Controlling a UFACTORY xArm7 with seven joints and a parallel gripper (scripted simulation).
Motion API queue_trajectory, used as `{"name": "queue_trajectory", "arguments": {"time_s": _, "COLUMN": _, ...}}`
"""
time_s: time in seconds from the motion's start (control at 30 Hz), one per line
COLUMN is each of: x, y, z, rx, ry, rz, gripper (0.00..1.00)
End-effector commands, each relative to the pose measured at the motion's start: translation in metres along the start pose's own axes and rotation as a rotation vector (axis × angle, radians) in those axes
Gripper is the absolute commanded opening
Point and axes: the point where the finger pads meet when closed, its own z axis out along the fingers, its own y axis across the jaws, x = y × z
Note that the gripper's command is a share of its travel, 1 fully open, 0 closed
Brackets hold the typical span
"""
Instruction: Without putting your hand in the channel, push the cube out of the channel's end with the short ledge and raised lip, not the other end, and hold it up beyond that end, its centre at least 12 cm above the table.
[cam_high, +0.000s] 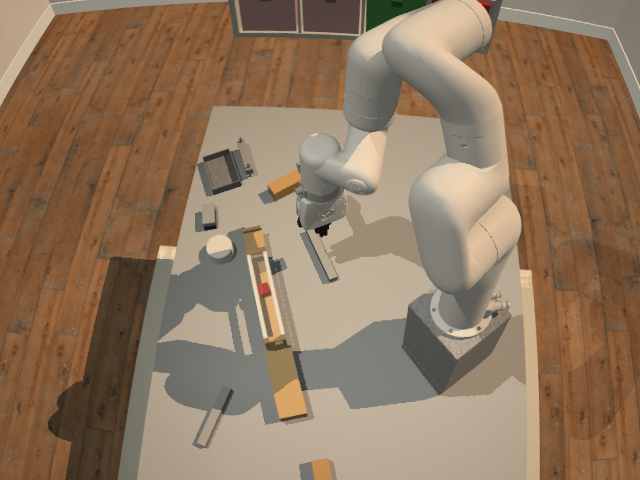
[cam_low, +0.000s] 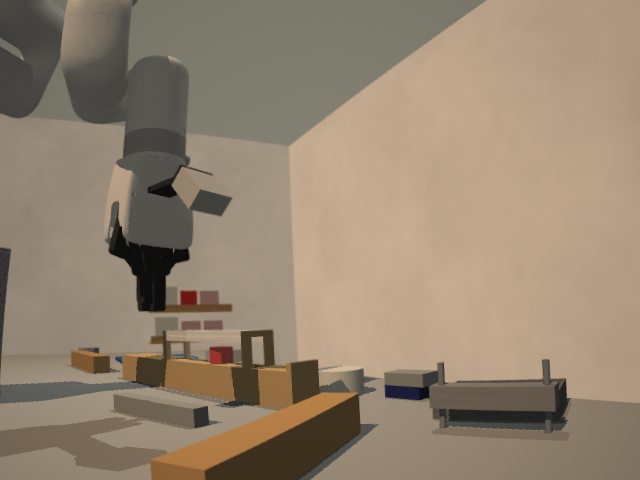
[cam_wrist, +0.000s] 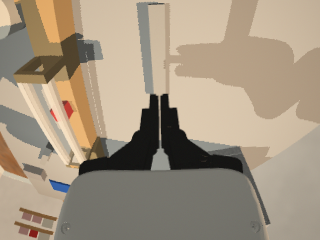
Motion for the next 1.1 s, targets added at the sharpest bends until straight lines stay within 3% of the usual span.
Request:
{"name": "queue_trajectory", "arguments": {"time_s": 0.0, "x": 0.0013, "y": -0.0005, "z": -0.0007, "rx": 0.001, "ry": 0.004, "rz": 0.0, "gripper": 0.0}}
{"name": "queue_trajectory", "arguments": {"time_s": 0.87, "x": 0.0013, "y": -0.0005, "z": -0.0007, "rx": 0.001, "ry": 0.004, "rz": 0.0, "gripper": 0.0}}
{"name": "queue_trajectory", "arguments": {"time_s": 0.9, "x": 0.0013, "y": -0.0005, "z": -0.0007, "rx": 0.001, "ry": 0.004, "rz": 0.0, "gripper": 0.38}}
{"name": "queue_trajectory", "arguments": {"time_s": 1.07, "x": 0.0013, "y": -0.0005, "z": -0.0007, "rx": 0.001, "ry": 0.004, "rz": 0.0, "gripper": 0.38}}
